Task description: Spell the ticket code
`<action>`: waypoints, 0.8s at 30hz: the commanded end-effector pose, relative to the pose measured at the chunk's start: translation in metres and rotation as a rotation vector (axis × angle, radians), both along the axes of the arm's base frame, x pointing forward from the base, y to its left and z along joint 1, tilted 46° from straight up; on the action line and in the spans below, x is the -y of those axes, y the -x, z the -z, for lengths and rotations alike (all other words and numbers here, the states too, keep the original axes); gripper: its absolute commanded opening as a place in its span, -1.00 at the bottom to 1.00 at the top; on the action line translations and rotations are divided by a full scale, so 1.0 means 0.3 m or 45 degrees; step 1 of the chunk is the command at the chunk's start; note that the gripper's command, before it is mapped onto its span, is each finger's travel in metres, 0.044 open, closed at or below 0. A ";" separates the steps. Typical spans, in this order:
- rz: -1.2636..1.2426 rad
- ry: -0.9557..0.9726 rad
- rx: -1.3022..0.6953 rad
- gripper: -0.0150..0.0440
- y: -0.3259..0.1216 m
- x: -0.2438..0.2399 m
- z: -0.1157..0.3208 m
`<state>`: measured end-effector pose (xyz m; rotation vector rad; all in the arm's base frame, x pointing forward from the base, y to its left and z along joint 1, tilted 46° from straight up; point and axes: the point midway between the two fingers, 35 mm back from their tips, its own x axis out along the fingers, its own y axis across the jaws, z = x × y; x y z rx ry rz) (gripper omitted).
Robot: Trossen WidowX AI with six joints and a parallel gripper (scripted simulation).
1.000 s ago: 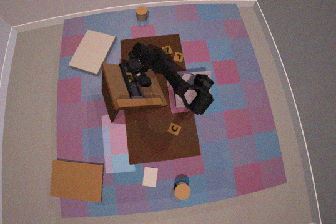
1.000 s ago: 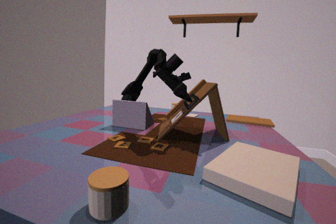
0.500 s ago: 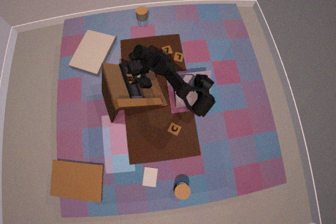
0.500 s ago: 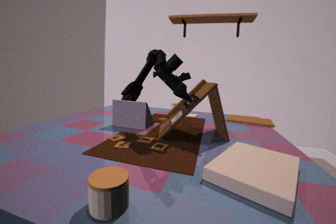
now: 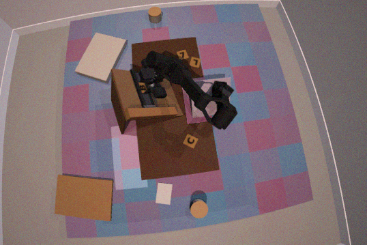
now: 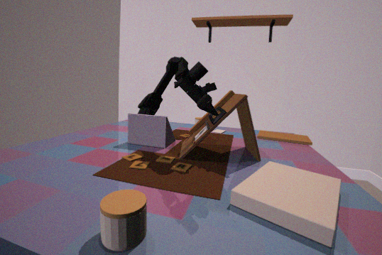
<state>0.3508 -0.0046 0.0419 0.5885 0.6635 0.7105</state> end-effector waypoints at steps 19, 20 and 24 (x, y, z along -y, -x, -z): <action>0.005 0.000 -0.010 -0.49 0.019 -0.027 -0.025; 0.005 -0.001 -0.010 -0.49 0.019 -0.028 -0.026; 0.005 -0.001 -0.010 -0.49 0.022 -0.032 -0.031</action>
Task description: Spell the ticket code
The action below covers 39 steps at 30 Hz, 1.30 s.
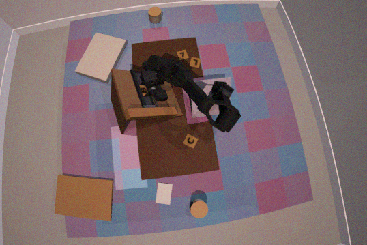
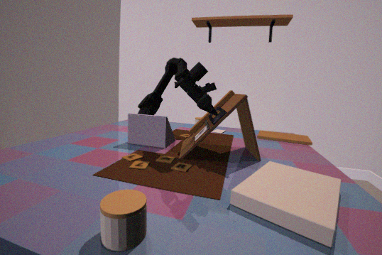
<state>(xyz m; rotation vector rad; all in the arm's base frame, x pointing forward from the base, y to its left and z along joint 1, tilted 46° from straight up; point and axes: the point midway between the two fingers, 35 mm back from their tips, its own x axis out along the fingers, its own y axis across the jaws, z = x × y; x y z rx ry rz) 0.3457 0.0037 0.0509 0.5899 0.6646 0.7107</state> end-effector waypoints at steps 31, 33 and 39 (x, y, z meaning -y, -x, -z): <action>0.005 -0.001 -0.010 -0.49 0.026 -0.038 -0.039; 0.005 -0.001 -0.010 -0.49 0.027 -0.041 -0.042; 0.005 -0.001 -0.010 -0.49 0.031 -0.047 -0.049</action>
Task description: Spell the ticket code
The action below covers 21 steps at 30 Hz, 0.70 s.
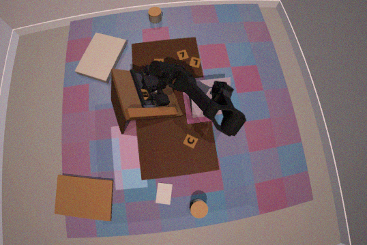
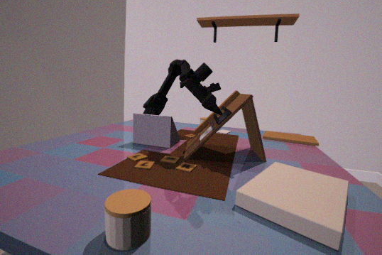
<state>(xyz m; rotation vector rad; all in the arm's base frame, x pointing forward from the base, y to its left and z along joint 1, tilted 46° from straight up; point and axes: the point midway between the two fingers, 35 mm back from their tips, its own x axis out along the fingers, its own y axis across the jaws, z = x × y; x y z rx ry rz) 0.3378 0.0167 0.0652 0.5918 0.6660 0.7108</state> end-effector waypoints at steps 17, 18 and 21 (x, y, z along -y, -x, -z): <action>0.005 0.000 -0.008 -0.49 0.015 -0.022 -0.022; 0.005 0.000 -0.008 -0.49 0.016 -0.023 -0.023; 0.005 0.000 -0.008 -0.49 0.018 -0.027 -0.027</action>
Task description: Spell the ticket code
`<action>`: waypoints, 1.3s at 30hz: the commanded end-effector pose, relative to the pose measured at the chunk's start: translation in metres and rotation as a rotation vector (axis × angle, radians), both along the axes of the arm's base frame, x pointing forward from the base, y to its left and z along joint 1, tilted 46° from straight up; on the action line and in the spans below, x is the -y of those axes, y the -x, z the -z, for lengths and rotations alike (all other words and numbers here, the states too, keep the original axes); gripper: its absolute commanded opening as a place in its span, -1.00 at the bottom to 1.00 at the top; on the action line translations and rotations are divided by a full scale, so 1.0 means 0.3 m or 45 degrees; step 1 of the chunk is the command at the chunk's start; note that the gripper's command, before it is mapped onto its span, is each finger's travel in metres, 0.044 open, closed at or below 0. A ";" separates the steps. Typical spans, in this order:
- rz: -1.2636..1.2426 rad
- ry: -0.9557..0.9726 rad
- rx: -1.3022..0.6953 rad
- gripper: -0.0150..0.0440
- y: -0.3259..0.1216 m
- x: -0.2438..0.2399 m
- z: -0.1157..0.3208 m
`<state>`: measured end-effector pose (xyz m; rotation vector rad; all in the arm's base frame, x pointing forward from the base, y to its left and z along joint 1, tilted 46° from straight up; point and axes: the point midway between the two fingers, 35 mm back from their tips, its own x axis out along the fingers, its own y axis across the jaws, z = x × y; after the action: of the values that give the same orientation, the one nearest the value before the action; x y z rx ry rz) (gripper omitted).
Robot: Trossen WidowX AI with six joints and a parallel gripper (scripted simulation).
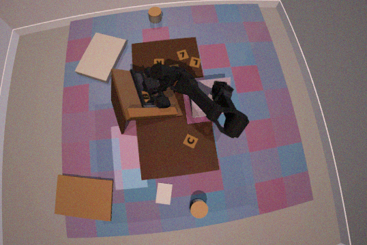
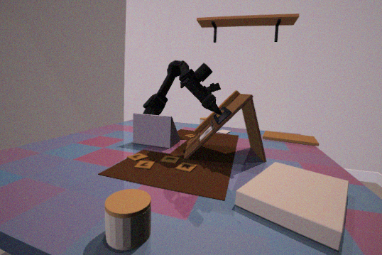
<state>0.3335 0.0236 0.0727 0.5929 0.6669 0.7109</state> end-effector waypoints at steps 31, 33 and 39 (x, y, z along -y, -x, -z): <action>0.006 0.001 -0.007 0.51 0.027 0.008 -0.029; 0.006 0.001 -0.007 0.51 0.033 0.016 -0.033; 0.006 0.002 -0.008 0.51 0.042 0.029 -0.037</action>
<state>0.3223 0.0159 0.0824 0.5988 0.6750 0.6973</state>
